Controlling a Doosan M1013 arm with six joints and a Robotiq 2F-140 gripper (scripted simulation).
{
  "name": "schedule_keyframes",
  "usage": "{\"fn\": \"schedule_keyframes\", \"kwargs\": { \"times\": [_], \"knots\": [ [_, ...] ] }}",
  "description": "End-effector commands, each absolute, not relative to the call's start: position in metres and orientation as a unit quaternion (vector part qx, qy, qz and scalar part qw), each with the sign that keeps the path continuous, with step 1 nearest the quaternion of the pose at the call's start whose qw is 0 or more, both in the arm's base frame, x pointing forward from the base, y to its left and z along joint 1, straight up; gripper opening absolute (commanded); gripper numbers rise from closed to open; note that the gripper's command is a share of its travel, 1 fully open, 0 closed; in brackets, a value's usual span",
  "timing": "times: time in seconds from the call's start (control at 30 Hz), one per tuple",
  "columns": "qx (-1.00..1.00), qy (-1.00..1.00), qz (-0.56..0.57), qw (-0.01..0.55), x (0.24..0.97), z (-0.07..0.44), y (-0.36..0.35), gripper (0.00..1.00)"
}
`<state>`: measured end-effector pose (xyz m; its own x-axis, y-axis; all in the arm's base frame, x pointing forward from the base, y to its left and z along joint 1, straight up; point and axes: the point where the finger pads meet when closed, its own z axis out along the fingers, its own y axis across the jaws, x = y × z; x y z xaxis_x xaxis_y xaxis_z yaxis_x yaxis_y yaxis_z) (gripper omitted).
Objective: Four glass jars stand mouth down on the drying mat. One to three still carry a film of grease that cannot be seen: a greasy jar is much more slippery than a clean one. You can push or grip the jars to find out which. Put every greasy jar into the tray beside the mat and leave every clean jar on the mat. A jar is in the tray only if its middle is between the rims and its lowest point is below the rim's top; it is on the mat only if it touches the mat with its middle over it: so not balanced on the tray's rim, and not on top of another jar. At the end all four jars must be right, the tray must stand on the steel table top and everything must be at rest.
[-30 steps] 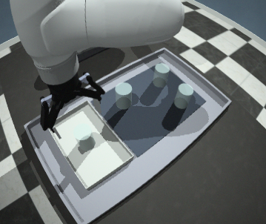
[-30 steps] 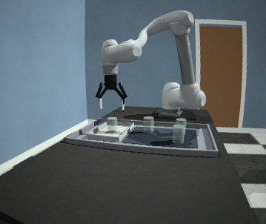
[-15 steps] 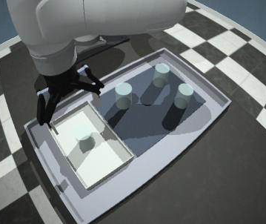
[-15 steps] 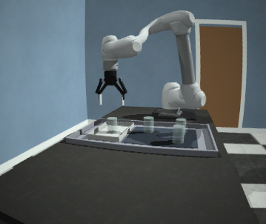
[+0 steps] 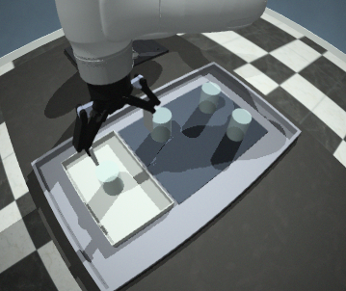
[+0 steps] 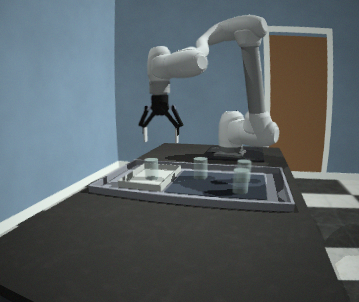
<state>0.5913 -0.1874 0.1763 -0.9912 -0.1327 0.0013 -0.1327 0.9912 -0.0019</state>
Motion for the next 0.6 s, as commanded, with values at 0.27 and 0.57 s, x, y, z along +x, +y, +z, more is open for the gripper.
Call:
{"fn": "schedule_keyframes", "kwargs": {
  "times": [0.27,0.57],
  "knots": [
    [0.066,-0.998,0.001,0.001,0.598,0.176,-0.103,1.00],
    [0.066,-0.998,0.001,0.001,0.602,0.176,-0.045,1.00]
  ]
}}
